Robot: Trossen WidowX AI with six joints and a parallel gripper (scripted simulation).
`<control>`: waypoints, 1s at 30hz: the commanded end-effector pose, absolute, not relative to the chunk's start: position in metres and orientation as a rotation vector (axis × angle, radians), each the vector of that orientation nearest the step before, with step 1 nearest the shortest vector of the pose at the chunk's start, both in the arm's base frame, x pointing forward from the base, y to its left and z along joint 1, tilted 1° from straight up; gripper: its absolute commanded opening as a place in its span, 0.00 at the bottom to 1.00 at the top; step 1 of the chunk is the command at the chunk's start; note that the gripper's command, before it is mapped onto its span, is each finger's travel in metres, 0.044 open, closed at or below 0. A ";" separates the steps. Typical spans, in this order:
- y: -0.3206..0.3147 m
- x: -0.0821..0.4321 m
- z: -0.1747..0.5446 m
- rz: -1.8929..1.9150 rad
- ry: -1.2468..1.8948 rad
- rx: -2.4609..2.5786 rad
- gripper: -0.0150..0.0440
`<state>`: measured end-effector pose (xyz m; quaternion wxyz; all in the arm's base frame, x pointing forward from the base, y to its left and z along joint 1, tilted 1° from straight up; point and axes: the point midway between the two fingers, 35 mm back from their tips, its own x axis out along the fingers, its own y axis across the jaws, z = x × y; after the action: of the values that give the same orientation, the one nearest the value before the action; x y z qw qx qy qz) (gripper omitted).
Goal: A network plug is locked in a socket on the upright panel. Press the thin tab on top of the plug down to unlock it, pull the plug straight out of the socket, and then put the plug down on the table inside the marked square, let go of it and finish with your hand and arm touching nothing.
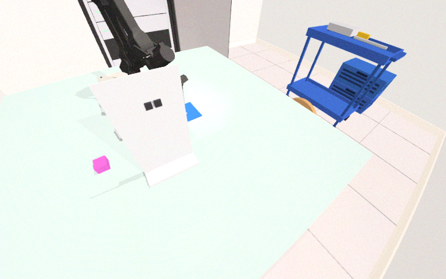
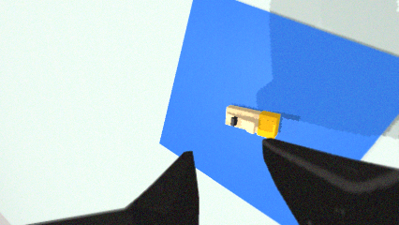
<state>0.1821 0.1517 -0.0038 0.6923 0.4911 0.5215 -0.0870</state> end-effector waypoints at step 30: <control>0.153 0.185 0.035 -0.187 1.164 1.096 0.52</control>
<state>0.1854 0.1523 0.0293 0.6931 0.4913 0.5202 -0.0877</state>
